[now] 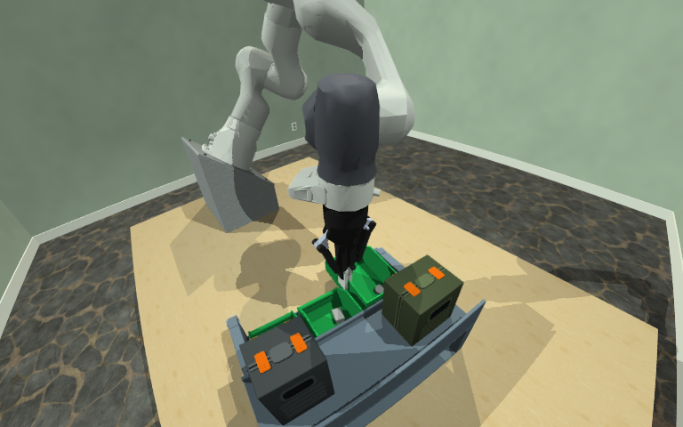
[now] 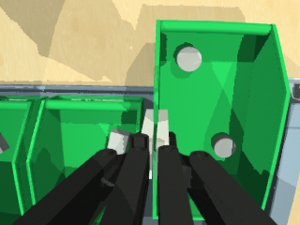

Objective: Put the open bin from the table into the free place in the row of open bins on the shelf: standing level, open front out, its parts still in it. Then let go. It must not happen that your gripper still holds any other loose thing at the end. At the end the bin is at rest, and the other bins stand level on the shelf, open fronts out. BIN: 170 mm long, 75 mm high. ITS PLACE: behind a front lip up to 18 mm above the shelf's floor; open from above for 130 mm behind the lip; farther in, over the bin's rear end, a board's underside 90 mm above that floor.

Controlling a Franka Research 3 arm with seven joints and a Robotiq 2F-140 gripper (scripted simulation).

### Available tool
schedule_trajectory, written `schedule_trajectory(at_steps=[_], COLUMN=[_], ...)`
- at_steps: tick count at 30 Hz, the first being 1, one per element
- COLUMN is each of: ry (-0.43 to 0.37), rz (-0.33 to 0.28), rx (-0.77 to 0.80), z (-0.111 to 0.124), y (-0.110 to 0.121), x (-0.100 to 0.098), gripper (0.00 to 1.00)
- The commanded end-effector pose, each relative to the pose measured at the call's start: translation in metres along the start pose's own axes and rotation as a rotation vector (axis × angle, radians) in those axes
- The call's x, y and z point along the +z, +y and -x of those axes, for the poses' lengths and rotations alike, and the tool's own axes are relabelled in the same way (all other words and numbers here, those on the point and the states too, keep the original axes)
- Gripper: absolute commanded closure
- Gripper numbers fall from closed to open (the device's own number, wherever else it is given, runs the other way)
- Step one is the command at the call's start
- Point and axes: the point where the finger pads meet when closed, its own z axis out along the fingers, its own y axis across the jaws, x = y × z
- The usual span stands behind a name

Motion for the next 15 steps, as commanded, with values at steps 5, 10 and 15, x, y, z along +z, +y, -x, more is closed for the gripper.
schedule_trajectory(at_steps=[5, 10, 15], ry=[-0.008, -0.009, -0.012], rz=[-0.001, -0.001, -0.001], rx=[0.008, 0.008, 0.008], z=[0.005, 0.0066, 0.0096], y=[-0.0008, -0.0008, -0.0008], x=[-0.001, -0.001, -0.0012], gripper=[1.0, 1.0, 1.0])
